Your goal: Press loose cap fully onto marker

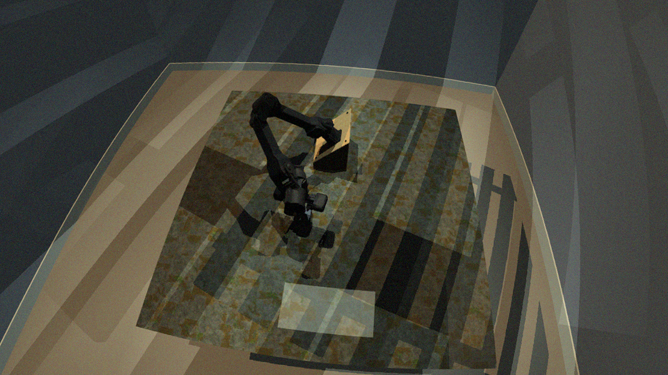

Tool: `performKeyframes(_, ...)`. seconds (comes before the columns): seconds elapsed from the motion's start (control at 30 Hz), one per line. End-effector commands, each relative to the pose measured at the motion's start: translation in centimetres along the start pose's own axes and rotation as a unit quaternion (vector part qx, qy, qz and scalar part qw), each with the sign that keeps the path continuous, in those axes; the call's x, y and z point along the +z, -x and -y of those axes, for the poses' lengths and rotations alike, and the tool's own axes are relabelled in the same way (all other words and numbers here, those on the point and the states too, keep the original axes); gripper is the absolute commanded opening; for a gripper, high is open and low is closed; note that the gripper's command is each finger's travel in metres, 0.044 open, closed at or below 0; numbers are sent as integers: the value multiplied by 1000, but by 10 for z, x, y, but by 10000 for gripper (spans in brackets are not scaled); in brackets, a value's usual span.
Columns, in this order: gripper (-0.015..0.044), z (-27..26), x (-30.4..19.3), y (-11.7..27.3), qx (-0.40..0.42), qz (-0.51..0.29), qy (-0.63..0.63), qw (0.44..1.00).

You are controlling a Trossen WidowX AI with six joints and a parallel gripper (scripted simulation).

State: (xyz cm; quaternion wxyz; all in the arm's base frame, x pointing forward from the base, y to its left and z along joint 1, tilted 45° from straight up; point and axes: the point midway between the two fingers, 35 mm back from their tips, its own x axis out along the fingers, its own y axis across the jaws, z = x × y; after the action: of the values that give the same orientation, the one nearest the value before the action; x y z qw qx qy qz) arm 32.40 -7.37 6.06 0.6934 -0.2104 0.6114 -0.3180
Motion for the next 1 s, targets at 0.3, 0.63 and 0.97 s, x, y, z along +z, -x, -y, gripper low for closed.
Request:
performKeyframes(0.3,440,-1,2,21,2,0,0,1000)
performKeyframes(0.63,414,-1,0,74,1,-1,5,1000)
performKeyframes(0.97,151,-1,1,66,0,0,92,996)
